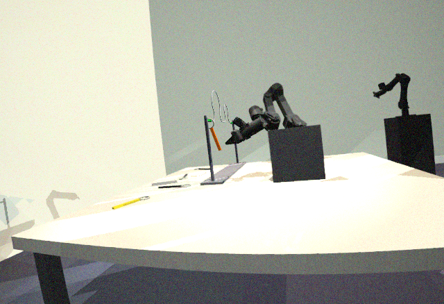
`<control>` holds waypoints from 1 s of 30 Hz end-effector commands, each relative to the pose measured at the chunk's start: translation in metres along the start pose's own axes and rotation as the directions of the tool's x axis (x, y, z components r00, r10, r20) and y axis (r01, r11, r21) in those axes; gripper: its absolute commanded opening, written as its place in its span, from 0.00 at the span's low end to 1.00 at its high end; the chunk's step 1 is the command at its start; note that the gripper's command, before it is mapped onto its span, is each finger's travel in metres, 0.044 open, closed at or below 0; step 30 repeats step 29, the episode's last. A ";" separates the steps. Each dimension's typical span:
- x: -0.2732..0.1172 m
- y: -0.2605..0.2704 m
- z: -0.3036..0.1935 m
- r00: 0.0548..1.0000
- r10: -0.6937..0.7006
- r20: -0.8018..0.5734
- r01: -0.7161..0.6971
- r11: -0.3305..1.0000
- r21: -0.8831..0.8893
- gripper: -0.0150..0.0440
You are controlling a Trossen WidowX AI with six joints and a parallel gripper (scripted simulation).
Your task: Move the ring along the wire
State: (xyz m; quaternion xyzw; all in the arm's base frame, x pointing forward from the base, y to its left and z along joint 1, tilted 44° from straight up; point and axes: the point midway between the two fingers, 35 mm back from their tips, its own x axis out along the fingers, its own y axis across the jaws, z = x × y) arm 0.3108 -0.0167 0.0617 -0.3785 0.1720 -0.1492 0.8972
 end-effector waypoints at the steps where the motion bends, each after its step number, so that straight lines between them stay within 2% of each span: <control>1: -0.028 -0.001 -0.006 1.000 0.003 -0.002 -0.003 1.000 -0.002 0.79; 6: -0.030 -0.002 -0.006 1.000 0.003 -0.002 -0.003 1.000 -0.002 1.00; 30: -0.030 -0.002 -0.006 1.000 0.003 -0.002 -0.003 1.000 -0.002 1.00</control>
